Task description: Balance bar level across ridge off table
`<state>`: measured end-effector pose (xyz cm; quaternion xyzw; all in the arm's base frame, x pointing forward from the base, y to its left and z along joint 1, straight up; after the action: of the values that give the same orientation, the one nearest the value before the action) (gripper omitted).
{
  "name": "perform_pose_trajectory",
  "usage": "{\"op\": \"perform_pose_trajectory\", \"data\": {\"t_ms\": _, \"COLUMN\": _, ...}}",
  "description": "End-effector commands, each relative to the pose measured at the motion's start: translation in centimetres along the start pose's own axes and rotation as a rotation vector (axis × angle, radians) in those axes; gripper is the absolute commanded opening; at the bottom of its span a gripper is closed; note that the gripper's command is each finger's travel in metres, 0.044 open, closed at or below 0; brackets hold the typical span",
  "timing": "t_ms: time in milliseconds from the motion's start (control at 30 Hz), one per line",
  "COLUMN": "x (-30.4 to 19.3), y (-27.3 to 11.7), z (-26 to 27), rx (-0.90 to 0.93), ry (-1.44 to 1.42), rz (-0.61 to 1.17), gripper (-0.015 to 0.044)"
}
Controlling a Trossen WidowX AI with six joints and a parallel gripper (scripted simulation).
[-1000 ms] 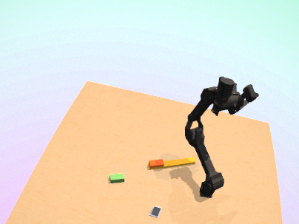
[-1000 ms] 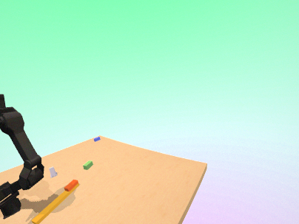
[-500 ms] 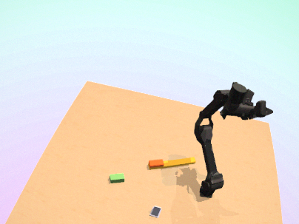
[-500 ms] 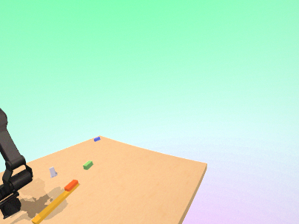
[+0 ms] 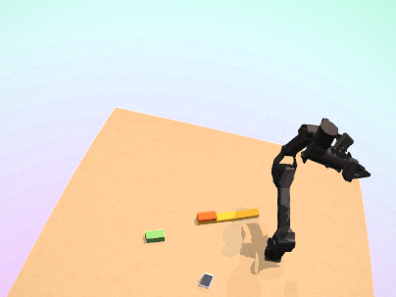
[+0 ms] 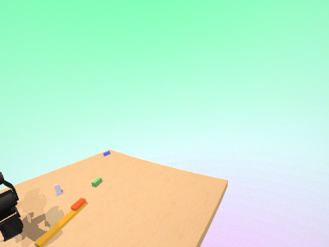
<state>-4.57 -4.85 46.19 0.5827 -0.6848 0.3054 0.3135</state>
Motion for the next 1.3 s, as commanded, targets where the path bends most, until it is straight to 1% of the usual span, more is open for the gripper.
{"op": "perform_pose_trajectory", "data": {"t_ms": 0, "x": -1.2, "y": 0.7, "z": -1.2, "rx": -0.069, "ry": 0.122, "rz": 0.078, "gripper": 0.0315}}
{"op": "perform_pose_trajectory", "data": {"t_ms": 300, "x": -3.6, "y": 1.5, "z": -3.4, "rx": -0.226, "ry": 0.337, "rz": 0.21, "gripper": 0.0315}}
{"op": "perform_pose_trajectory", "data": {"t_ms": 633, "x": -6.2, "y": 1.4, "z": -5.6, "rx": -0.418, "ry": 0.567, "rz": 0.325, "gripper": 0.0315}}
{"op": "perform_pose_trajectory", "data": {"t_ms": 1267, "x": -11.2, "y": -1.1, "z": -8.9, "rx": -0.843, "ry": 1.026, "rz": 0.44, "gripper": 0.0315}}
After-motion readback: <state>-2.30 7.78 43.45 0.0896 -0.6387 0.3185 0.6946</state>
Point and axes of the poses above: the point midway between the two fingers, 35 mm back from their tips, its own y axis out along the fingers, its own z axis across the jaws, x = y × z, the point moved 9 cm from there along -y, back along the fingers, and after that the axes turned 11 degrees about -y, right-handed, at the moved point
